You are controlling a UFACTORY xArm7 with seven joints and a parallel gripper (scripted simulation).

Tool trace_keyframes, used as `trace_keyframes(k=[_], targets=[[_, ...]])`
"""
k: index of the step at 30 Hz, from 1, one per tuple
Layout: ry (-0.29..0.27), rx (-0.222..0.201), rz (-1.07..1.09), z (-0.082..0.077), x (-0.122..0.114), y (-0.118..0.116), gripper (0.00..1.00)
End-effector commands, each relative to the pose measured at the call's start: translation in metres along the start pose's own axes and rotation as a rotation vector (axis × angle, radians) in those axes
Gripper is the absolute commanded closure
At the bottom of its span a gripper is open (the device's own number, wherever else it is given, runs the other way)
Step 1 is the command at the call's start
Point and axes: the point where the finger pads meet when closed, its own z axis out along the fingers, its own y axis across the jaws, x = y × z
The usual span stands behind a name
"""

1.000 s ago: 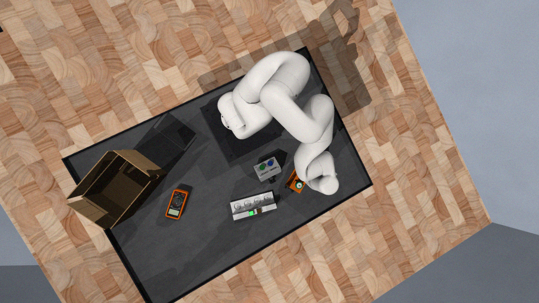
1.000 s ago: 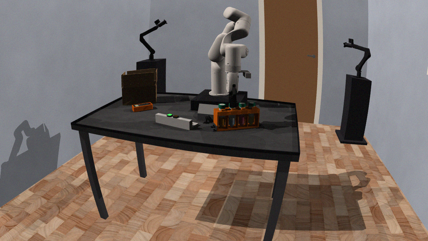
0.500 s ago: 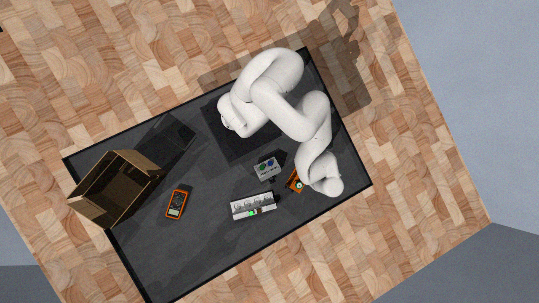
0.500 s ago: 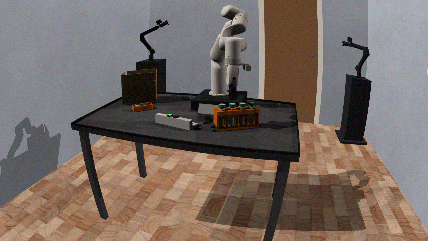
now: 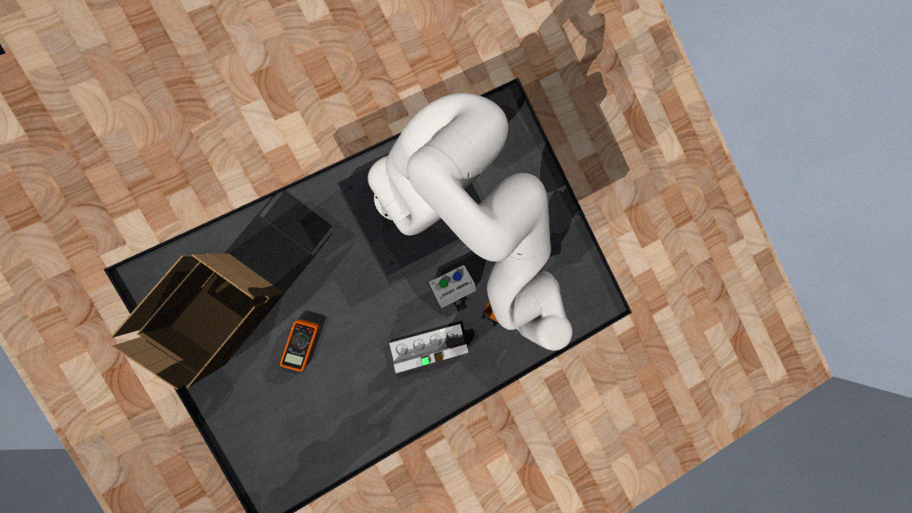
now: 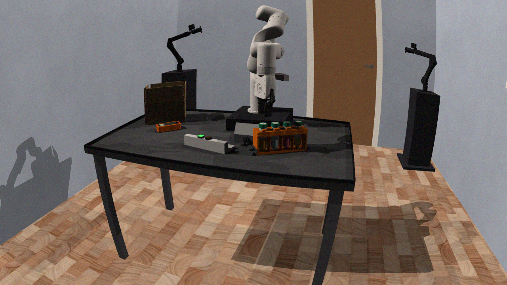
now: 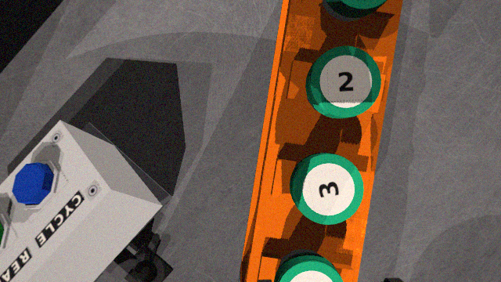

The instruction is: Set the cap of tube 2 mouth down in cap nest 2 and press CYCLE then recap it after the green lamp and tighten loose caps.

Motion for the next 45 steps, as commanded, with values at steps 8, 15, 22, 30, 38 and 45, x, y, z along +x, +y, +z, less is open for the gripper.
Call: trace_keyframes(k=[8,15,22,30,38,45], targets=[[0.024,0.003,-0.08,0.012,-0.007,0.001,0.54],[0.024,0.003,-0.08,0.027,-0.007,0.001,0.54],[0.024,0.003,-0.08,0.036,-0.007,0.001,0.54],[0.024,0.003,-0.08,0.037,-0.007,0.001,0.54],[0.024,0.003,-0.08,0.041,-0.006,0.001,0.54],[0.024,0.003,-0.08,0.044,-0.006,0.001,0.54]])
